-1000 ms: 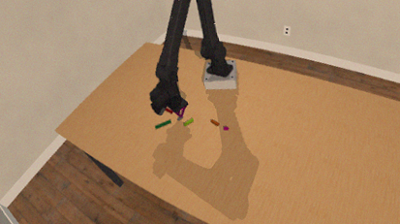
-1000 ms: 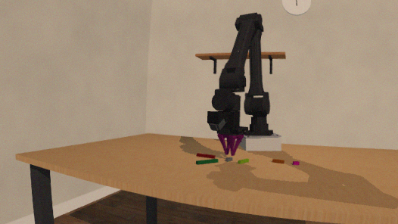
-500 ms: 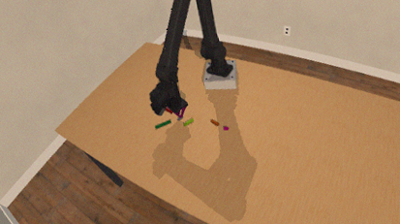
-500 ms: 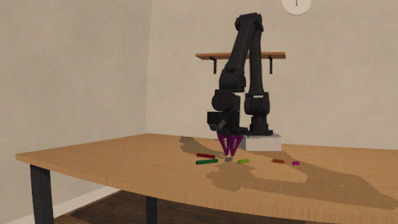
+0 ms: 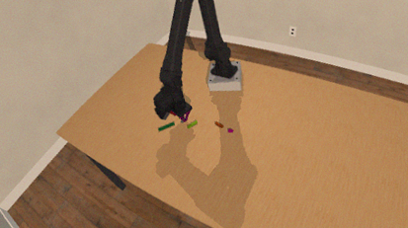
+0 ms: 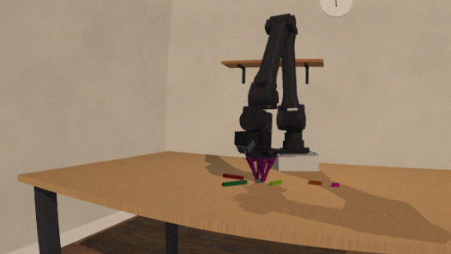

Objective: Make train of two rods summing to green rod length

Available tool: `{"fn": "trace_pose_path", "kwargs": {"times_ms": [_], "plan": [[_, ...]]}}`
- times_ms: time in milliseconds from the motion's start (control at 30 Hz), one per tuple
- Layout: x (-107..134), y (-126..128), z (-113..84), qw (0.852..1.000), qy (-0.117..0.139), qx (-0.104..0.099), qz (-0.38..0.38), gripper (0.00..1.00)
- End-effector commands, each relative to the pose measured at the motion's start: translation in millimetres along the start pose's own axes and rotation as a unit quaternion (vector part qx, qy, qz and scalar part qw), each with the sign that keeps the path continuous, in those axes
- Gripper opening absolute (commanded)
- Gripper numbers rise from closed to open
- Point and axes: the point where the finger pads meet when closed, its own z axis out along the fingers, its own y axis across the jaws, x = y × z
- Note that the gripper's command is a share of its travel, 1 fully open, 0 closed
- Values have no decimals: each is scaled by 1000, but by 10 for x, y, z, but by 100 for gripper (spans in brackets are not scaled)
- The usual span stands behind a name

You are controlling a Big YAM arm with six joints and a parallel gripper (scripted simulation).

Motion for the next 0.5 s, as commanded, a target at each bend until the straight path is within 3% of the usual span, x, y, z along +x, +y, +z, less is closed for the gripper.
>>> {"fn": "trace_pose_path", "kwargs": {"times_ms": [0, 467], "plan": [[-51, -48, 36, 1000, -4, 1, 0, 22], [-56, -47, 35, 1000, -3, 1, 0, 22]]}}
